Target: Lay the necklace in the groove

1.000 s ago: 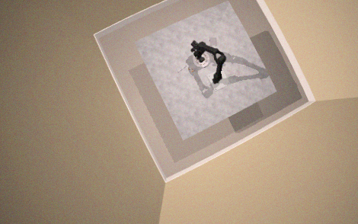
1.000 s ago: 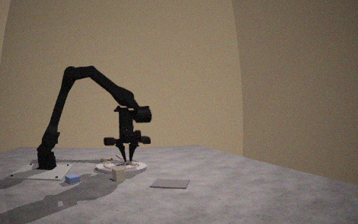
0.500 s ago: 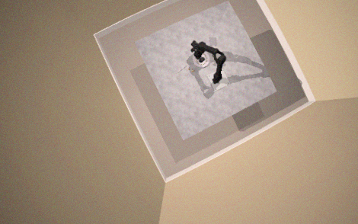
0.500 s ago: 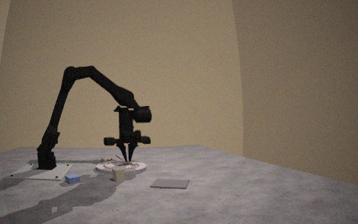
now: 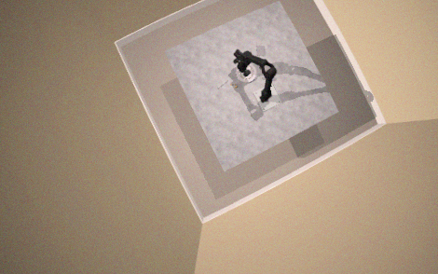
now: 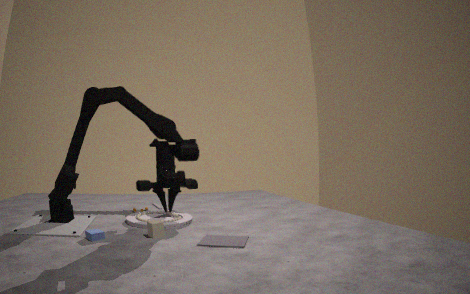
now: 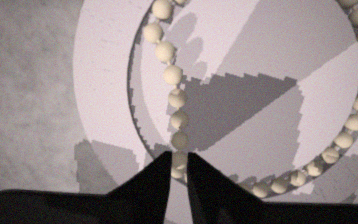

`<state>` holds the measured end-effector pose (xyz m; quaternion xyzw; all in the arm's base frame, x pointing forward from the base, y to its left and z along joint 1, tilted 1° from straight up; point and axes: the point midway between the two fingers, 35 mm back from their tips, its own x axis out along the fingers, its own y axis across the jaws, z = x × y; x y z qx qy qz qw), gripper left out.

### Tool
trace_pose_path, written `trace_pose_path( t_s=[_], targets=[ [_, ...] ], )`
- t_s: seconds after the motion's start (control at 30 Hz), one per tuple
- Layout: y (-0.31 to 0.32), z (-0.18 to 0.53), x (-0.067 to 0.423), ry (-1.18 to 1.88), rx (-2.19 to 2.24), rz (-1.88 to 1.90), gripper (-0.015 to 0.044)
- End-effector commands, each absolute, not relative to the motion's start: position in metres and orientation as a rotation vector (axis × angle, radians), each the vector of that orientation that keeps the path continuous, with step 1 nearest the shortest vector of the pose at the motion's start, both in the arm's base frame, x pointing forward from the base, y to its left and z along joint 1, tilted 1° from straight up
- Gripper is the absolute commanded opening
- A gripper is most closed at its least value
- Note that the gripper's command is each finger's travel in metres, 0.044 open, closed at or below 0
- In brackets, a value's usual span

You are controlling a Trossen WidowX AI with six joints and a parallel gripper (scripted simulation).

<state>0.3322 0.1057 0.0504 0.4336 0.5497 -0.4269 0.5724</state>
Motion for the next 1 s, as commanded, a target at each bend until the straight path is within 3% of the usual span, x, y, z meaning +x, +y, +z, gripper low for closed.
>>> trace_pose_path(
  t_s=[0.0,0.97],
  targets=[
    [0.1057,0.0506,0.3323,1.289,1.017,-1.000,0.0000],
    [0.1090,0.0482,0.3410,1.290,1.018,-1.005,0.0000]
  ],
)
